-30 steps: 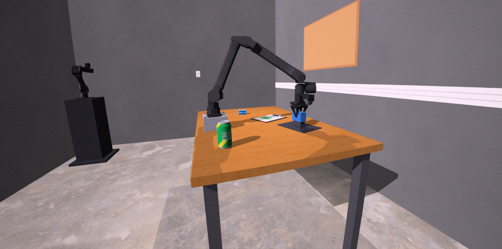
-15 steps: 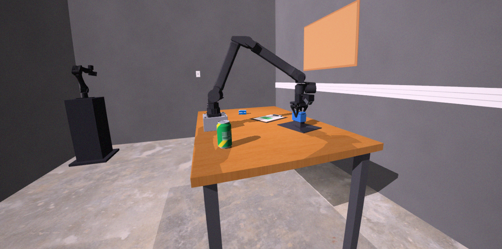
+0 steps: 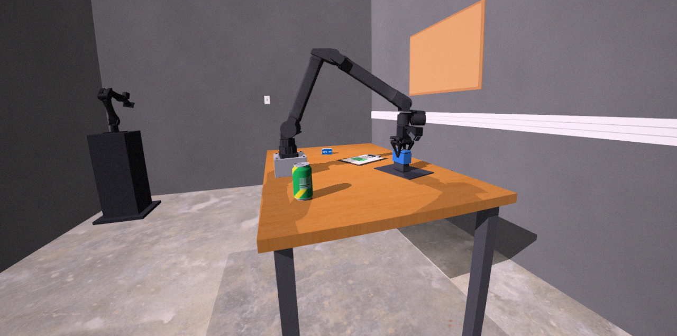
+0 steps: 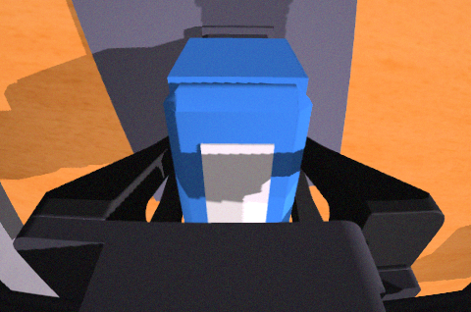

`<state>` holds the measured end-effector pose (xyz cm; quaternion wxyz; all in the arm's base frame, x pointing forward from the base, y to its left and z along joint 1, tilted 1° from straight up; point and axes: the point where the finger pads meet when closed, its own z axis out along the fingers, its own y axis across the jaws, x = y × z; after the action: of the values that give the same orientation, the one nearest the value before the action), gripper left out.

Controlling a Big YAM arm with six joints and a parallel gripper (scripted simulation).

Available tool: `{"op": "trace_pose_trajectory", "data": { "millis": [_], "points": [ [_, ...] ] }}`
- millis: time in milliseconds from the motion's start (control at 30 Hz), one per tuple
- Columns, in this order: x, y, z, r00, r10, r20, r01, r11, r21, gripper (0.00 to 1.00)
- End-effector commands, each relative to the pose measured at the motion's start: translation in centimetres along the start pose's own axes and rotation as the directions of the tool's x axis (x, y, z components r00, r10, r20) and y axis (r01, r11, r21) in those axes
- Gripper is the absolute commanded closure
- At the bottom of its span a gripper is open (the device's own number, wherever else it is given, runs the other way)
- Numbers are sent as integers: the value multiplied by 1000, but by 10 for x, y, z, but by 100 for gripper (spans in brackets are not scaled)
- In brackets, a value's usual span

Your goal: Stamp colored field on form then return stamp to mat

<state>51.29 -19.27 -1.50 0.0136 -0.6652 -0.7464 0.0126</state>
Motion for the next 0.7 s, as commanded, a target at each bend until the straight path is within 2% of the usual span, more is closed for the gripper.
{"op": "trace_pose_trajectory", "data": {
  "millis": [0,100,267,300,467,500,567,600,667],
  "points": [
    [-14,24,-62,999,2,41,2,996,-86,72],
    [-14,24,-69,999,2,42,2,996,-86,72],
    [-14,24,-69,999,2,42,2,996,-86,72],
    [-12,22,-47,1000,0,23,1,999,-50,72],
    [-6,15,-42,1000,-2,16,3,999,-36,72],
    [7,7,-42,1000,-4,11,4,1000,-26,72],
    [24,15,-50,1000,-18,25,19,998,-58,72],
    [42,17,-50,999,-32,25,33,998,-60,72],
    [94,17,-51,997,-72,23,73,995,-60,72]
  ]
}}
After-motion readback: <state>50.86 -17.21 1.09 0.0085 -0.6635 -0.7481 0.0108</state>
